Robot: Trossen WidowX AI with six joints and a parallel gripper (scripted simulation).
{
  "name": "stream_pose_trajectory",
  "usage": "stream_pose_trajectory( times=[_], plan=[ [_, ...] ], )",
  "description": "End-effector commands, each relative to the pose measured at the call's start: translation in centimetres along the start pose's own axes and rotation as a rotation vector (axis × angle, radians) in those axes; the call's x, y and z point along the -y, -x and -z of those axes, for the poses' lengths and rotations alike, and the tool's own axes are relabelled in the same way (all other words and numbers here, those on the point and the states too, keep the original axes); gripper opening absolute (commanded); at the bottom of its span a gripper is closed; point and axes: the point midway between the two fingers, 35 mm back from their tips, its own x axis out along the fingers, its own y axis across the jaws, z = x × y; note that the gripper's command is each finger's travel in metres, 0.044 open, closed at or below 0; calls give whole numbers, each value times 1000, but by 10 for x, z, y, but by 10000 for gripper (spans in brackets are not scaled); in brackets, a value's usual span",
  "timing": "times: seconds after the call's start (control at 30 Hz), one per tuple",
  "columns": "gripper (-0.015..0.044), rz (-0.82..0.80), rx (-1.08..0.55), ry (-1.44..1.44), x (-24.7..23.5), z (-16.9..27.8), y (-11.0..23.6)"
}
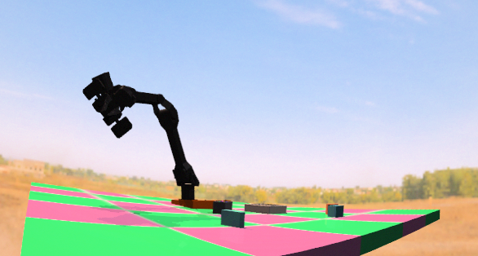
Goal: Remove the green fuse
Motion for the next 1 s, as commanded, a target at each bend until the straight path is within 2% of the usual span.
stream_pose_trajectory(
  times=[0.0,0.2,0.4,0.6,0.77,0.87,0.97],
  plan=[
    [62,-146,-39,-87,-56,-35,-33],
    [62,-358,-121,-155,-145,-85,-59],
    [62,-572,-271,-165,-242,-125,-59],
    [62,-759,-470,-89,-337,-152,-32],
    [62,-863,-660,54,-403,-159,12],
    [62,-889,-741,136,-425,-158,35],
    [62,-890,-747,142,-427,-157,37]
  ],
)
